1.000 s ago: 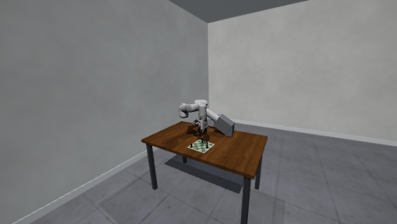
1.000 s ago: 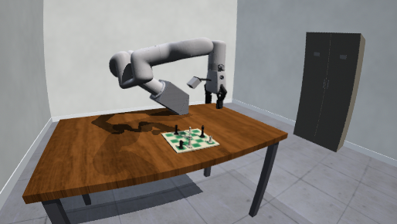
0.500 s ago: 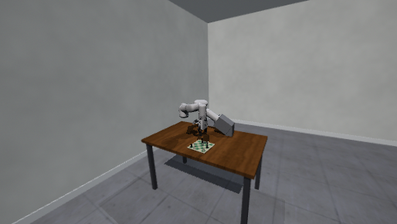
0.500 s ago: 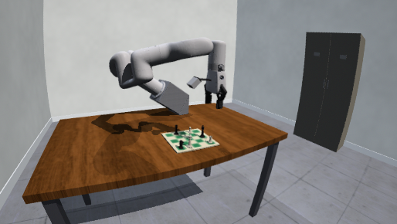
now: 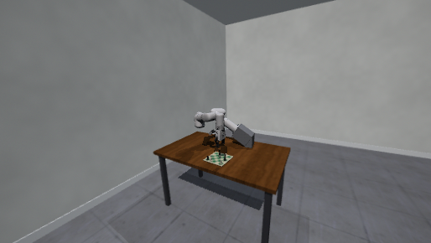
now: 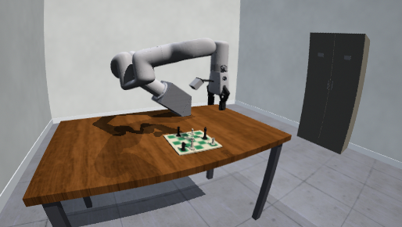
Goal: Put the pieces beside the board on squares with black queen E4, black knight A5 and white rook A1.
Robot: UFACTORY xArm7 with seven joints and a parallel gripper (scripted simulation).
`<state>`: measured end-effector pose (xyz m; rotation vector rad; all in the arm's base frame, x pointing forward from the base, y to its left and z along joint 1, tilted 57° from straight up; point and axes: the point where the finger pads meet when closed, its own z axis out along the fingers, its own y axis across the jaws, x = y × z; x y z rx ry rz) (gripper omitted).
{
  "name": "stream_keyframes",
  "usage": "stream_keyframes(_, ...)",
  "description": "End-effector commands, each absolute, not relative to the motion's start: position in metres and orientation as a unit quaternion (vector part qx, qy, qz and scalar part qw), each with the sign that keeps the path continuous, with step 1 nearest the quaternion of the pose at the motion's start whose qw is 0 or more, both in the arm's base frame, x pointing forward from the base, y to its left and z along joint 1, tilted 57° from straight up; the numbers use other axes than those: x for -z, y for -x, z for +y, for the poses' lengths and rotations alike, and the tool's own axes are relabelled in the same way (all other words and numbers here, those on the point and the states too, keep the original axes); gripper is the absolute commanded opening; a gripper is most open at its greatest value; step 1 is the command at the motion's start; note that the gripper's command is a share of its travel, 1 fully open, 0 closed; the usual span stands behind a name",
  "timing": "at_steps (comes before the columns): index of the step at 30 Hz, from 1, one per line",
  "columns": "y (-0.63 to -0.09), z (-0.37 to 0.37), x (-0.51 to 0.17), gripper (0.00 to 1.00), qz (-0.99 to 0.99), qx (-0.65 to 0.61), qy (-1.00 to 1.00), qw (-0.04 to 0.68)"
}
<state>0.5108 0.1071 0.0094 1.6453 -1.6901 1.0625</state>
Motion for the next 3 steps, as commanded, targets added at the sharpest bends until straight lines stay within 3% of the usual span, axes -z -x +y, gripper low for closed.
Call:
stream_keyframes(1,-0.5109,0.1098,-0.0103,1.00,-0.628,-0.395,-0.613,0.272)
stream_keyframes(3,-0.5109,0.1098,-0.0103,1.00,-0.628,-0.395,-0.613,0.272)
